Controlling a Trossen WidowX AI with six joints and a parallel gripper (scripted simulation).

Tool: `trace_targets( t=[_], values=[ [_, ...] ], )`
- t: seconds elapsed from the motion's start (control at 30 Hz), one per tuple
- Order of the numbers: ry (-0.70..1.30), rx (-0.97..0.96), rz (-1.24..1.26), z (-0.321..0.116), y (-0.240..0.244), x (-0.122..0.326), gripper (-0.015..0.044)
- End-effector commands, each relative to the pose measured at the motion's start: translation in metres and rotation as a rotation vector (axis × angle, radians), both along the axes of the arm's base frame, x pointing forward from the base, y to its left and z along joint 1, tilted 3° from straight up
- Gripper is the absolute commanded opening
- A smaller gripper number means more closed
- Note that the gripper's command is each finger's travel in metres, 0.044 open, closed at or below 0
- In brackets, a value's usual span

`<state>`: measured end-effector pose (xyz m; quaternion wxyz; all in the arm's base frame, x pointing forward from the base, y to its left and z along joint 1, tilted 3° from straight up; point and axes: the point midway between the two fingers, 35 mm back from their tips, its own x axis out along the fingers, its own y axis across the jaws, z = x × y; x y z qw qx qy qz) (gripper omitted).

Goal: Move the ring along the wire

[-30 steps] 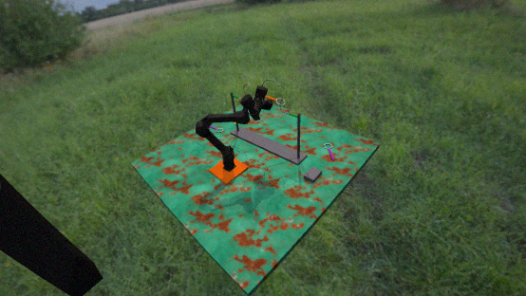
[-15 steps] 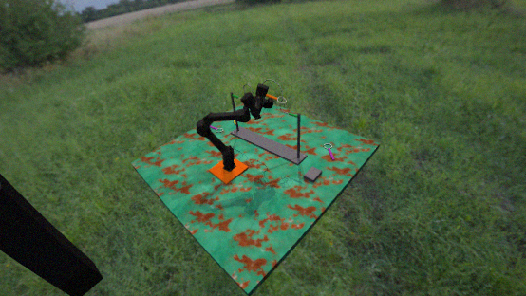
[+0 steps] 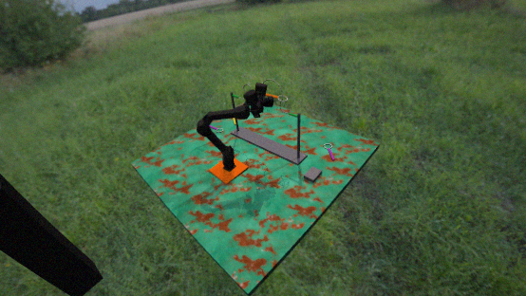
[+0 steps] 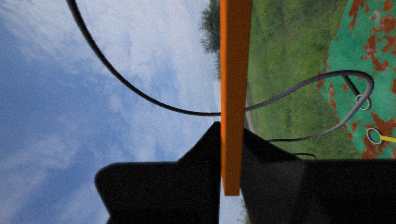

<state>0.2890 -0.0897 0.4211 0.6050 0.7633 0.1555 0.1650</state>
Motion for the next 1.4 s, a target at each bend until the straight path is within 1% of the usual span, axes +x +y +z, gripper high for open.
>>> trace_targets(
  t=[0.0, 1.37],
  values=[
    [0.001, -0.05, 0.008, -0.001, 0.001, -0.001, -0.015],
    [0.053, -0.57, 0.025, -0.016, 0.001, -0.001, -0.015]
  ],
)
